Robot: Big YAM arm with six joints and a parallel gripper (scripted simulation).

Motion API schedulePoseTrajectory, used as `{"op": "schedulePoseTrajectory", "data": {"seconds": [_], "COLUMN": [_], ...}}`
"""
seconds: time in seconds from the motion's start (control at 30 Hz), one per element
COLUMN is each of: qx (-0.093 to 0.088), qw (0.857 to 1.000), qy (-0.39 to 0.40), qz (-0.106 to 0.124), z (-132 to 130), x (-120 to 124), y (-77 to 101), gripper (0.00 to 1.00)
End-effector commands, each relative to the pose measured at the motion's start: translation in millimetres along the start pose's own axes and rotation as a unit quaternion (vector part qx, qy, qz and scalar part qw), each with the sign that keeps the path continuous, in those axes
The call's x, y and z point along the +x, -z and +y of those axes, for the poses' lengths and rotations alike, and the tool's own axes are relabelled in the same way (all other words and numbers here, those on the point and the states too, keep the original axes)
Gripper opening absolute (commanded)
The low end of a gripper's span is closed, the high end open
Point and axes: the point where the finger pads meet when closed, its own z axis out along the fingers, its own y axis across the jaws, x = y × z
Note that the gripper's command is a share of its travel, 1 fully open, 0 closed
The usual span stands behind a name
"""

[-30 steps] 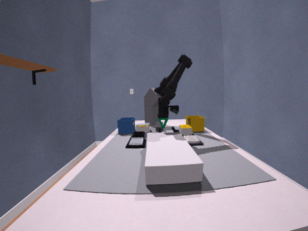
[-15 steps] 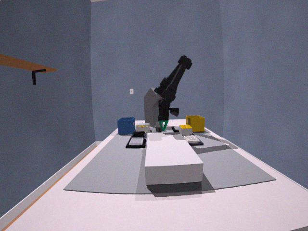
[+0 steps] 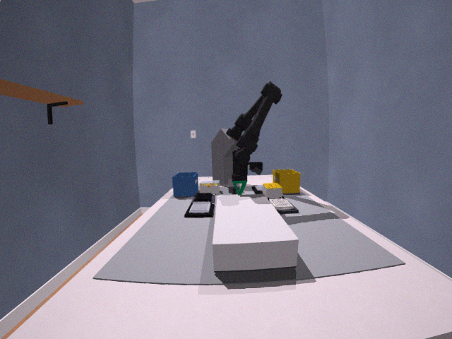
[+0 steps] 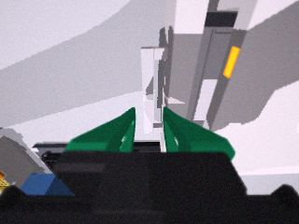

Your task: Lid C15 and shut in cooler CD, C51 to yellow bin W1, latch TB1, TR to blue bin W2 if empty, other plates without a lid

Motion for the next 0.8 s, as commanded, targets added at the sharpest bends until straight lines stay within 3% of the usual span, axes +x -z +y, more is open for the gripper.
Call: {"op": "schedulePoseTrajectory", "data": {"seconds": [0.0,0.77], "qx": [0.009,0.008], "qw": [1.0,1.0], "qy": [0.01,0.009], "qz": [-0.005,-0.005], "z": [-13,-12], "x": [-9,-9], "y": [-13.5,-40.0], "gripper": [0.3,0.3]}}
